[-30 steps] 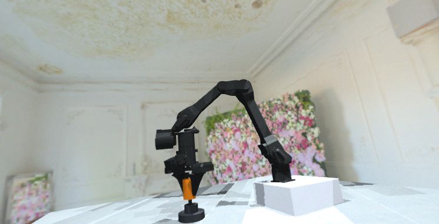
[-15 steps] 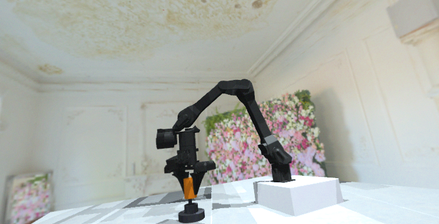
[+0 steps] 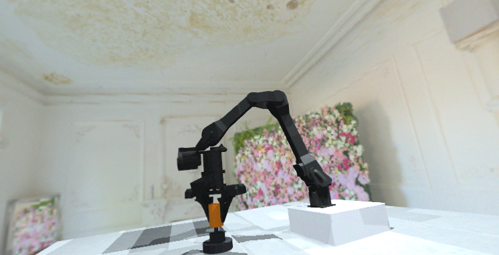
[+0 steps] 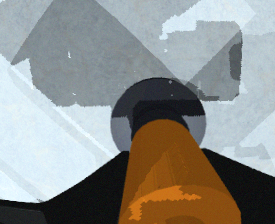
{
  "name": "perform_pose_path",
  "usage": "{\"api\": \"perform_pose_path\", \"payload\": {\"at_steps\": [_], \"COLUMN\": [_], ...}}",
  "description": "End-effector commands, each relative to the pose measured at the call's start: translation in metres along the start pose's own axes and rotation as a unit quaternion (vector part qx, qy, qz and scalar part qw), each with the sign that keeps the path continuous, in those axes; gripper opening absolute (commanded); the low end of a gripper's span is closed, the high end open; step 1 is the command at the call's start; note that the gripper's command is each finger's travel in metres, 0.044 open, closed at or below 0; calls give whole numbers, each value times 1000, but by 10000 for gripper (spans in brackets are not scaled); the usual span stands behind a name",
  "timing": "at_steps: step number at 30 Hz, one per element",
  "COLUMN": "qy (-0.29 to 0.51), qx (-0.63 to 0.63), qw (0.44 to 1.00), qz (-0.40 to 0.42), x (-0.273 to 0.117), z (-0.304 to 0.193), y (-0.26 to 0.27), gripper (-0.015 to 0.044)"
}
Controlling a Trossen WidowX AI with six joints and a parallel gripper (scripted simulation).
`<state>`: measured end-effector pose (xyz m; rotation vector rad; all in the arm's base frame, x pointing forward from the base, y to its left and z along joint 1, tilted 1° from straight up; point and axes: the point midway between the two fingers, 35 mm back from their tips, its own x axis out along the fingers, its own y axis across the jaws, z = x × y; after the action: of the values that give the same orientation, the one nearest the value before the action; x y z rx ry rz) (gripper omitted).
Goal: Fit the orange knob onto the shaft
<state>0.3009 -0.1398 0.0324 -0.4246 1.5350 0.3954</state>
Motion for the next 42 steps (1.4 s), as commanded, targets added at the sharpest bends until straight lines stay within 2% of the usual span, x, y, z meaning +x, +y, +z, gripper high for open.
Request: {"api": "perform_pose_path", "payload": {"at_steps": [1,10,17,42], "qy": [-1,-1,0,0], "qx": [-3,-9,-108,-104], "qw": [1000,1000,994,995], "qz": [-3,-3,-3,-3], "x": [0,-5,-1,11], "z": [0,0,-1,0], "y": [-1,-1,0,0], "gripper": [0,0,0,0]}}
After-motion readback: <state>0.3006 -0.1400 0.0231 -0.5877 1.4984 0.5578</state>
